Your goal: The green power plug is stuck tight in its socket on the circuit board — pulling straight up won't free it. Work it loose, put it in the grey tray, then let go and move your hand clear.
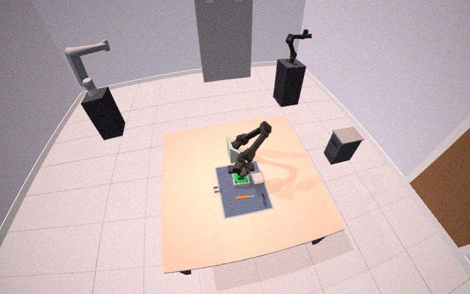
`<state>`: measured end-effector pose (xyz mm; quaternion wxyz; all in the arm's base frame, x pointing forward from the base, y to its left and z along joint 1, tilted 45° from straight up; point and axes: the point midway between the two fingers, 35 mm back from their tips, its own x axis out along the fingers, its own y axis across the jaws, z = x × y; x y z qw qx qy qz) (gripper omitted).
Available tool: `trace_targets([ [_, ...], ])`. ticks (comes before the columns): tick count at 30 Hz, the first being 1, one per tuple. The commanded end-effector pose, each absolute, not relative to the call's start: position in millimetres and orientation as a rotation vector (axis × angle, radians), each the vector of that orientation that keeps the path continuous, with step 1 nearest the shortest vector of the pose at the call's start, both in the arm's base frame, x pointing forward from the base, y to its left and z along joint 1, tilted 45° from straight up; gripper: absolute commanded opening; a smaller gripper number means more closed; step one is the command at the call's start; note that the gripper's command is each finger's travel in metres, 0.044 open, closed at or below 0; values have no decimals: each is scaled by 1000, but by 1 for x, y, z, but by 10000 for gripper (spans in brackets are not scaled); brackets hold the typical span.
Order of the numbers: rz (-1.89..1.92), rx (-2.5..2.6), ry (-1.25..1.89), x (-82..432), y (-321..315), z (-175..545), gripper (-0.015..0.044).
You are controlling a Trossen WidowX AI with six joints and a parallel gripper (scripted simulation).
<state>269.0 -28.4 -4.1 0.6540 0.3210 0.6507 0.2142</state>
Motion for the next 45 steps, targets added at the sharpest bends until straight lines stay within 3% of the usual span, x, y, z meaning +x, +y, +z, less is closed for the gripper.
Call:
trace_targets([
  [1,481,735,1479,267,-34,0,0],
  [45,455,709,1488,267,-41,12,0],
])
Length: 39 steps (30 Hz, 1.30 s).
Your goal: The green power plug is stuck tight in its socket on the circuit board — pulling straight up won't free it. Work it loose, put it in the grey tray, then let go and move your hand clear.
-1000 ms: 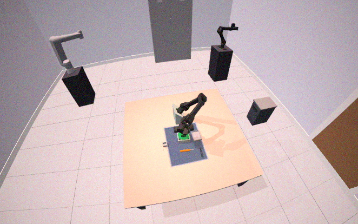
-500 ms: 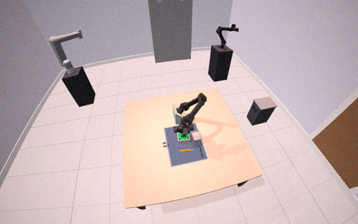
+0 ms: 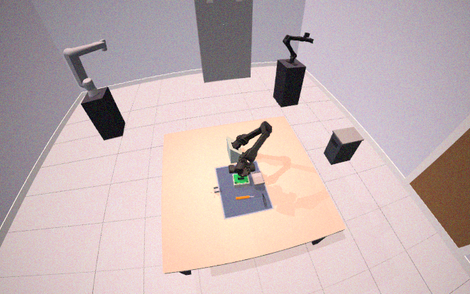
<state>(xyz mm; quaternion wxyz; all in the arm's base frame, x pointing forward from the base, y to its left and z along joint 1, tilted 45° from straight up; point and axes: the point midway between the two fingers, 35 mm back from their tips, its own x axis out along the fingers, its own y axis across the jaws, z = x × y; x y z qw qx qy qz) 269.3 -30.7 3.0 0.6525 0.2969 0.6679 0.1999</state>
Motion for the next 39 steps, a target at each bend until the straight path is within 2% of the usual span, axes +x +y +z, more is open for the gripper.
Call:
trace_targets([
  [1,478,732,1479,267,-43,10,0],
  [9,583,838,1435,265,-51,2,0],
  [23,377,629,1518,268,-39,23,0],
  [39,567,822,1442,265,-56,9,0],
])
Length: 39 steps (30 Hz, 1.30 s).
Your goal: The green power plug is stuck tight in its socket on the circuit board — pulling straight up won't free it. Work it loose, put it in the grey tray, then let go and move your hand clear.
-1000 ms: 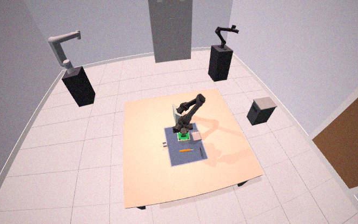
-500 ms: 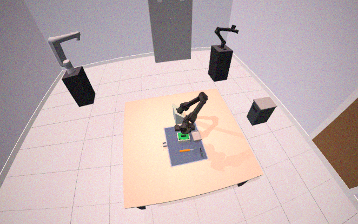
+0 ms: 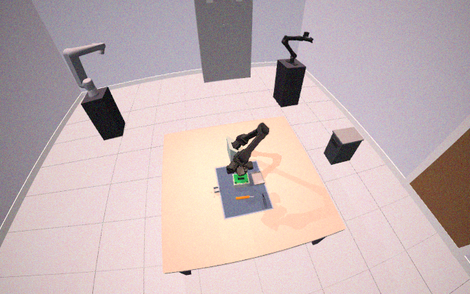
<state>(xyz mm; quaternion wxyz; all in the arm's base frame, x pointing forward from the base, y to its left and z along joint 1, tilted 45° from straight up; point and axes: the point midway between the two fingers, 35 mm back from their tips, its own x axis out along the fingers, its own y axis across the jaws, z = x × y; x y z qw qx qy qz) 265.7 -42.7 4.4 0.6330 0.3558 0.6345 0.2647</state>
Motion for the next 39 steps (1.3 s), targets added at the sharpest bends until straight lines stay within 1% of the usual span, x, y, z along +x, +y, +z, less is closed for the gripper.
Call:
trace_targets([
  [1,552,807,1449,265,-55,11,0],
  [11,375,628,1519,268,-44,28,0],
  [18,480,734,1479,266,-54,21,0],
  [29,480,734,1480,265,-60,27,0],
  [37,480,734,1479,267,-42,9,0],
  [39,480,734,1479,267,-42,9,53],
])
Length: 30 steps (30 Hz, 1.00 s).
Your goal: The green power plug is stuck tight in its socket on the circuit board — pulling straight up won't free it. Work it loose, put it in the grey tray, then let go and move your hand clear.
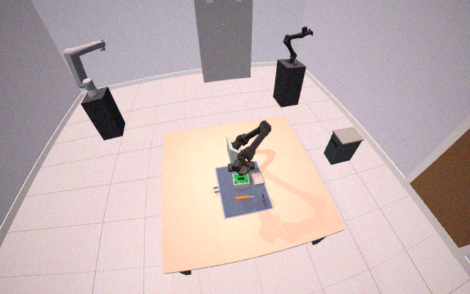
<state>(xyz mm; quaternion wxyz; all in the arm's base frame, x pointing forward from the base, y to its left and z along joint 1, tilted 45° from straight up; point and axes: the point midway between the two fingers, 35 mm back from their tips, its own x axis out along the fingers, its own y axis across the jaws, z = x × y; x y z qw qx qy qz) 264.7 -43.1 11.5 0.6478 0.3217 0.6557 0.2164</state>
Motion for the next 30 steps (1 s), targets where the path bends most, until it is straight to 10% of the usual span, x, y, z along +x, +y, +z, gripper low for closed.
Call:
trace_targets([
  [1,480,734,1479,267,-42,9,79],
  [8,480,734,1479,267,-42,9,249],
  [30,481,735,1479,268,-27,-6,249],
])
